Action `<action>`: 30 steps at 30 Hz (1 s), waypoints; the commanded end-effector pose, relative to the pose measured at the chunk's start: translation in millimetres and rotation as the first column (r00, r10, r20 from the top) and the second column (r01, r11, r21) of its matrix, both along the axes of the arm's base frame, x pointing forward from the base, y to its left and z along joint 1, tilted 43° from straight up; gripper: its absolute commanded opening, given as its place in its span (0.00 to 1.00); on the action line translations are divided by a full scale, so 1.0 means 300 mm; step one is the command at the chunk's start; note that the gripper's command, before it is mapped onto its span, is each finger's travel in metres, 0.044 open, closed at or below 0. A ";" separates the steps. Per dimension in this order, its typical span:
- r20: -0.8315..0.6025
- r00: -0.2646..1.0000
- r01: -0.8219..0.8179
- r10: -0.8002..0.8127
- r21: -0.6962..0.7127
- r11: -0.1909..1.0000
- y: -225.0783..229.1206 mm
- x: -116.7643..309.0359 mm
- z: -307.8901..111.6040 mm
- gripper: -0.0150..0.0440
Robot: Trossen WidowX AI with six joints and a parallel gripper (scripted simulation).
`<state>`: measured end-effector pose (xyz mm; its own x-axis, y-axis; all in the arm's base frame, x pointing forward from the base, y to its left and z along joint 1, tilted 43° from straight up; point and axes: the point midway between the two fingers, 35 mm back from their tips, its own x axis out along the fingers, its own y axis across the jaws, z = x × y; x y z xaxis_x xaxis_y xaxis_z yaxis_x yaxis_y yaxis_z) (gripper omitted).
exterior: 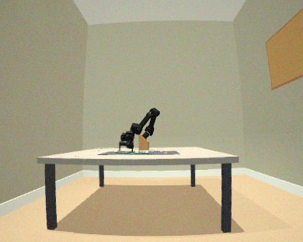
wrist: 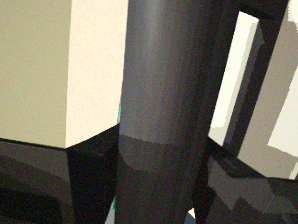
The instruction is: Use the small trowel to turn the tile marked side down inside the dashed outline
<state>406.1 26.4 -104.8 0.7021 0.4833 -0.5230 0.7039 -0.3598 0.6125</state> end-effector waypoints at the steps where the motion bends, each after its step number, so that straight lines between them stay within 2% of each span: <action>1: 0.015 1.000 -0.010 0.009 0.006 1.000 0.028 0.001 0.034 0.25; 7: 0.014 1.000 -0.010 0.009 0.011 1.000 0.028 0.001 0.037 0.25; 12: 0.002 1.000 -0.010 0.010 0.103 0.995 -0.010 0.007 0.058 0.25; 30: 0.000 1.000 -0.010 0.010 0.108 0.994 -0.017 0.008 0.243 0.25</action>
